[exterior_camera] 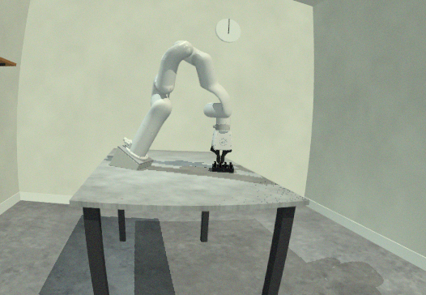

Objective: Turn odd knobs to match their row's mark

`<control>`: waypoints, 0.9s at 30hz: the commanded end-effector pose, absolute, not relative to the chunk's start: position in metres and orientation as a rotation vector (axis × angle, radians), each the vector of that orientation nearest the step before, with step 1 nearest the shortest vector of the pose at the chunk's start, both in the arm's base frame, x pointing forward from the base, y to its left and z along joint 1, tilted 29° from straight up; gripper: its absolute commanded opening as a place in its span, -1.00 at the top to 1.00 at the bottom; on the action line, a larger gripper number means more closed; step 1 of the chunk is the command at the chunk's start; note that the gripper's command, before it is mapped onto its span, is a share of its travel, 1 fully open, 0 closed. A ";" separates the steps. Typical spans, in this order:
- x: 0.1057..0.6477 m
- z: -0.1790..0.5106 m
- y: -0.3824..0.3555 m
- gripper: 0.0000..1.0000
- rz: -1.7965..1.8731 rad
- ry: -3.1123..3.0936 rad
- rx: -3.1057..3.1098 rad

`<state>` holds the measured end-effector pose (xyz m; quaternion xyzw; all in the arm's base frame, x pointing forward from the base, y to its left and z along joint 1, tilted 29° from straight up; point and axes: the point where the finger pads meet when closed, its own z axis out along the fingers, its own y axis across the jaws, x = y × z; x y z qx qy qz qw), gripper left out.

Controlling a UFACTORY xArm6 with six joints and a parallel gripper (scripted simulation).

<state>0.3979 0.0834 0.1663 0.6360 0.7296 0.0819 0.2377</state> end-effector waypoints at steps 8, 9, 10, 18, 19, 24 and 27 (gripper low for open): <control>0.399 0.168 0.084 0.84 0.214 2.034 1.696; 0.399 0.168 0.084 0.84 0.210 2.041 1.686; 0.399 0.168 0.084 0.84 0.207 2.050 1.674; 0.399 0.168 0.084 0.84 0.177 2.119 1.579; 0.399 0.168 0.084 0.84 0.171 2.133 1.559; 0.399 0.168 0.084 0.84 0.135 2.210 1.440; 0.399 0.168 0.084 0.84 0.110 2.259 1.358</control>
